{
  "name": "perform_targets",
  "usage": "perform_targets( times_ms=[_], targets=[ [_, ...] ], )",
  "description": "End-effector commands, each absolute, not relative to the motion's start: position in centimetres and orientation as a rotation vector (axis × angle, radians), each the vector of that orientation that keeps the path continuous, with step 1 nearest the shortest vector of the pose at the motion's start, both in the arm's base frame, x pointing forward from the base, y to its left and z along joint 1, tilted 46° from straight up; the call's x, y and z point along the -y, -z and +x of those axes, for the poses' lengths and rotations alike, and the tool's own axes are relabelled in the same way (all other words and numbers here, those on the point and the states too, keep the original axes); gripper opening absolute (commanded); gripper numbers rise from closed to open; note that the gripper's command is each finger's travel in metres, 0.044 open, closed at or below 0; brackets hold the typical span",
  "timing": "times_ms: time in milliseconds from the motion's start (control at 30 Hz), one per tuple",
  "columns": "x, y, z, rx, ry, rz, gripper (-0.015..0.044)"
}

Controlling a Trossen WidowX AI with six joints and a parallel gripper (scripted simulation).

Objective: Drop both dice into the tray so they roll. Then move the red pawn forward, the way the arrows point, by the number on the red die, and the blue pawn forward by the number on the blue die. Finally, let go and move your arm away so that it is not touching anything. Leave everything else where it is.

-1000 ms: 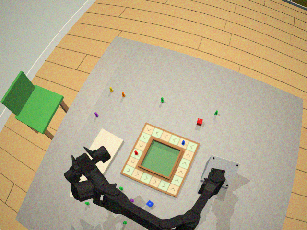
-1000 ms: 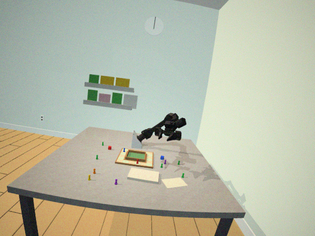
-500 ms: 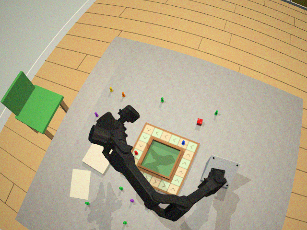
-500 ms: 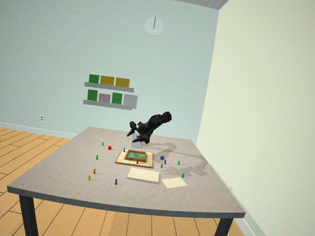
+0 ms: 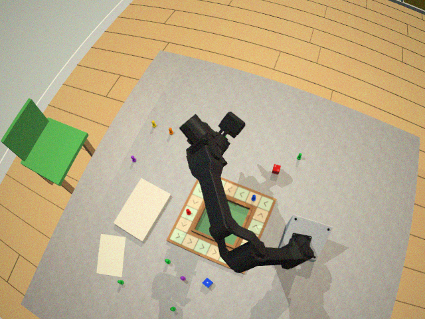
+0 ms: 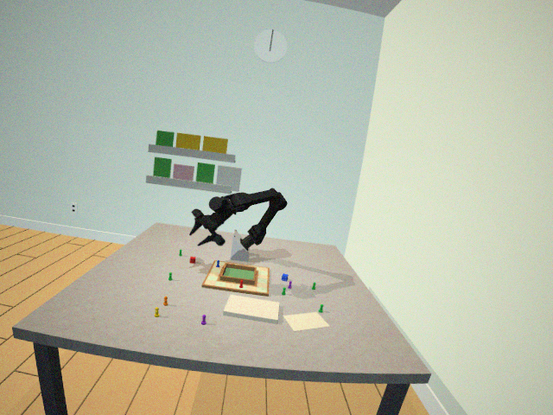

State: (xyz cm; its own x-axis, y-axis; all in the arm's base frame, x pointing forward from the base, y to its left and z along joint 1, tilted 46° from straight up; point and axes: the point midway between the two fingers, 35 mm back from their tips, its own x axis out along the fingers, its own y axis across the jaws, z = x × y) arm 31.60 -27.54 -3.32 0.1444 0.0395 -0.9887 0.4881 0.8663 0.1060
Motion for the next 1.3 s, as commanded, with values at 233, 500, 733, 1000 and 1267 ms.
perform_targets(
  times_ms=[233, 500, 733, 1000, 1267],
  targets=[
    [25.9, 11.7, 19.8, -1.566, -0.173, 0.523, 0.0275],
    [22.6, 14.5, 13.6, -1.438, -0.509, 0.604, 0.0275],
    [21.9, 14.8, 13.1, -1.397, -0.561, 0.617, 0.0275],
    [21.4, 15.4, 13.2, -1.397, -0.561, 0.617, 0.0275],
    [20.8, 16.2, 13.3, -1.397, -0.561, 0.617, 0.0275]
  ],
)
